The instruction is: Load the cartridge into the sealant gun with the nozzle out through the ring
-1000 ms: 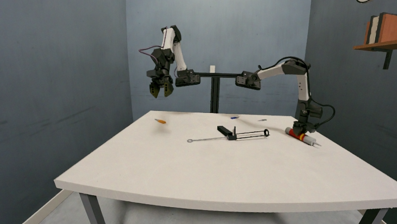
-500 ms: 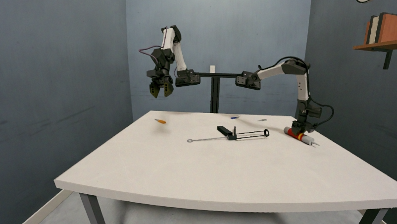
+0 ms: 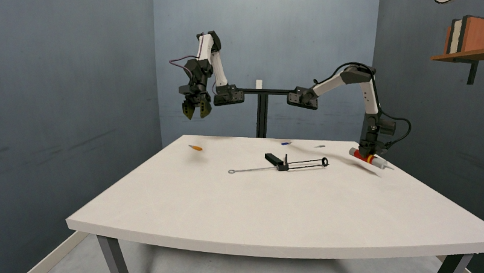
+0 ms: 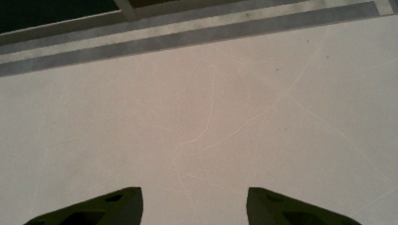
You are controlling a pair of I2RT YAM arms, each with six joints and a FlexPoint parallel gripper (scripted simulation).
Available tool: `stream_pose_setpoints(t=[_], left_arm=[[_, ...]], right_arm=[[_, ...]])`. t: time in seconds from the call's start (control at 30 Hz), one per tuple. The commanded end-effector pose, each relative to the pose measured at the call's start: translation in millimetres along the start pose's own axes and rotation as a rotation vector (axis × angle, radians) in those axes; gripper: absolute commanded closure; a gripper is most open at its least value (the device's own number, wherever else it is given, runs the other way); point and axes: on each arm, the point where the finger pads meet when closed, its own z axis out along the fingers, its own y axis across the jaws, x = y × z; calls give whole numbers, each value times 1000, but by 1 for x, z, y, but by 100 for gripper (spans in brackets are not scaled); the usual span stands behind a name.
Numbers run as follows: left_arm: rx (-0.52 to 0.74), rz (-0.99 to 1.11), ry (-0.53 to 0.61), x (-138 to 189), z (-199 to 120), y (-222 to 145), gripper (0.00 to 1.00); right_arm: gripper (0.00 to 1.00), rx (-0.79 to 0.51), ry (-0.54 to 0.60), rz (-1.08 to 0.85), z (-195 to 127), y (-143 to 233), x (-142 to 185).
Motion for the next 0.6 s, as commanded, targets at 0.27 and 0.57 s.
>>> stream_pose_setpoints(t=[0.27, 0.57], left_arm=[[-36, 0, -41, -11, -57, 13, 100], [-60, 6, -66, -21, -74, 16, 100]], right_arm=[[48, -11, -57, 3, -11, 3, -22], [48, -11, -57, 3, -11, 3, -22]])
